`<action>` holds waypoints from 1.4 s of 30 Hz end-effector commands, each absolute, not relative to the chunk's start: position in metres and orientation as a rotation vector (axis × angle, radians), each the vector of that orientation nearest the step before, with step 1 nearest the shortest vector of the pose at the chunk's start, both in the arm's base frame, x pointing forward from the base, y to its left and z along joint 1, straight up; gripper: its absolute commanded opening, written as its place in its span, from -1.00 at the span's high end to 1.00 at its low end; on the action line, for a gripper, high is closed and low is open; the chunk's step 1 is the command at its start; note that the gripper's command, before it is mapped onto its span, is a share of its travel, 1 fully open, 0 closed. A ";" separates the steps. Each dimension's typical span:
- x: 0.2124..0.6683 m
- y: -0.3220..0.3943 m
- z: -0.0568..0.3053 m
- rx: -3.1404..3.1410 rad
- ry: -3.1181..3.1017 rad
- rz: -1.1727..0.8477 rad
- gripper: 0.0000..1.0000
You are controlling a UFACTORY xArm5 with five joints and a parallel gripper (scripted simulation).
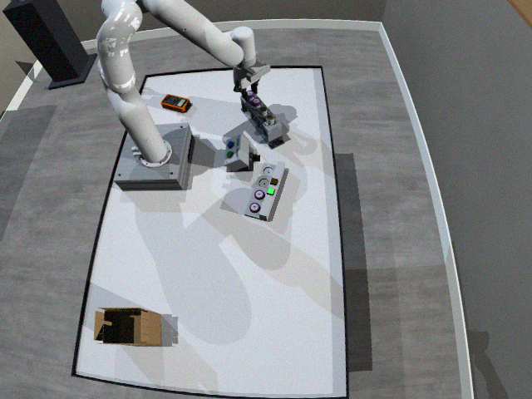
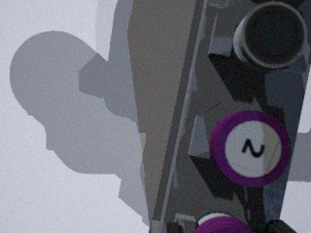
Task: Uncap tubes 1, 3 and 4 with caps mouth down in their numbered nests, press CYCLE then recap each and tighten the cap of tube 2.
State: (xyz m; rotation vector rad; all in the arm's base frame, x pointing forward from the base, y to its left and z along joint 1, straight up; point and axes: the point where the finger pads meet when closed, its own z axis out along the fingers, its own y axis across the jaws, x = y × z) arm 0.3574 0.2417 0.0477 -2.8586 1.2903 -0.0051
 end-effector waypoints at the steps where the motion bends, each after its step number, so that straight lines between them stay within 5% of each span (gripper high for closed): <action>1: 0.358 0.242 0.049 -3.007 0.879 -0.006 0.08; 15: 0.358 0.242 0.049 -3.085 0.548 -0.008 0.08; 16: 0.358 0.242 0.049 -3.085 0.548 -0.008 1.00; 30: 0.358 0.242 0.049 -3.085 0.548 -0.008 1.00; 42: 0.358 0.242 0.049 -2.822 1.359 -0.004 1.00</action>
